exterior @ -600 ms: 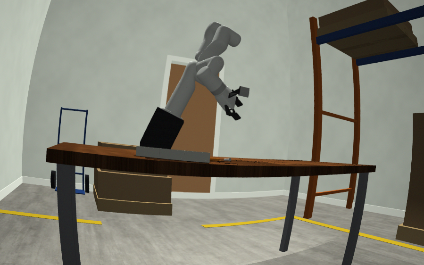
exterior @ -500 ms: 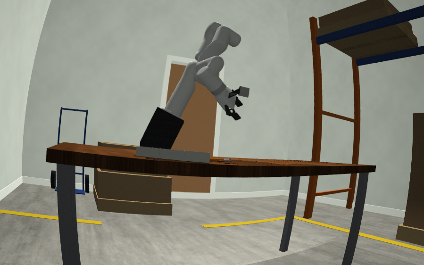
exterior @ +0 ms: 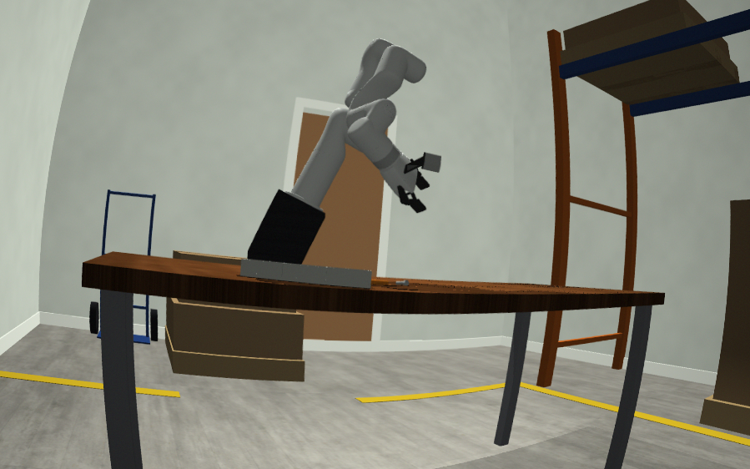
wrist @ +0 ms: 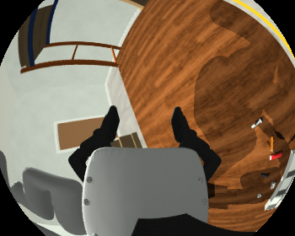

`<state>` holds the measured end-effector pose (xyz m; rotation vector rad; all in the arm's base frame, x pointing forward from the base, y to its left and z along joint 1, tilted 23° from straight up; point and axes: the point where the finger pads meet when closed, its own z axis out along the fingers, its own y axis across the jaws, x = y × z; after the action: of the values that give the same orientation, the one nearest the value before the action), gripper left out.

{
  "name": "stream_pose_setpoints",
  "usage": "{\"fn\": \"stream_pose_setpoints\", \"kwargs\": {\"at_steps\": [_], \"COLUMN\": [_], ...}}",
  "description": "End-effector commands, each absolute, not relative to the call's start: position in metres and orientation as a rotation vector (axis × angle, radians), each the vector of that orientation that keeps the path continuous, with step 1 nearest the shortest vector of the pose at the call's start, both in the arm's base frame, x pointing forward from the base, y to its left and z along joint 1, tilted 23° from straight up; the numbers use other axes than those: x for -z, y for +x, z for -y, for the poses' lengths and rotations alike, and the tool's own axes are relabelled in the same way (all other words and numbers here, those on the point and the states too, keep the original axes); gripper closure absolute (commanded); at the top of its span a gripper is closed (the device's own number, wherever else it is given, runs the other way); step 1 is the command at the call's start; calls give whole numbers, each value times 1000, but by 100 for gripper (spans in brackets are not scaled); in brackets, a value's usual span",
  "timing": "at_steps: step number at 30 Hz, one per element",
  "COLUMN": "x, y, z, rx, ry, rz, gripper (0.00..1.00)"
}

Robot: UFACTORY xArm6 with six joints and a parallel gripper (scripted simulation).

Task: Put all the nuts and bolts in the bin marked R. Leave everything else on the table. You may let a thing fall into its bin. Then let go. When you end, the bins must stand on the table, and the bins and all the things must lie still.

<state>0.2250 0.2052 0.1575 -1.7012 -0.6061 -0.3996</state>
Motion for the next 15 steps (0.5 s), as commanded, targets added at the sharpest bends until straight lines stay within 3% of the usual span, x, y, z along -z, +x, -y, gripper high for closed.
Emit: {"fn": "stream_pose_setpoints", "kwargs": {"at_steps": [1,15], "x": [-144,-110], "y": [228,250], "z": [-210,-164], "rx": [401,235], "ry": [-1701,-1986], "rz": [607,505], "gripper": [93,93]}}
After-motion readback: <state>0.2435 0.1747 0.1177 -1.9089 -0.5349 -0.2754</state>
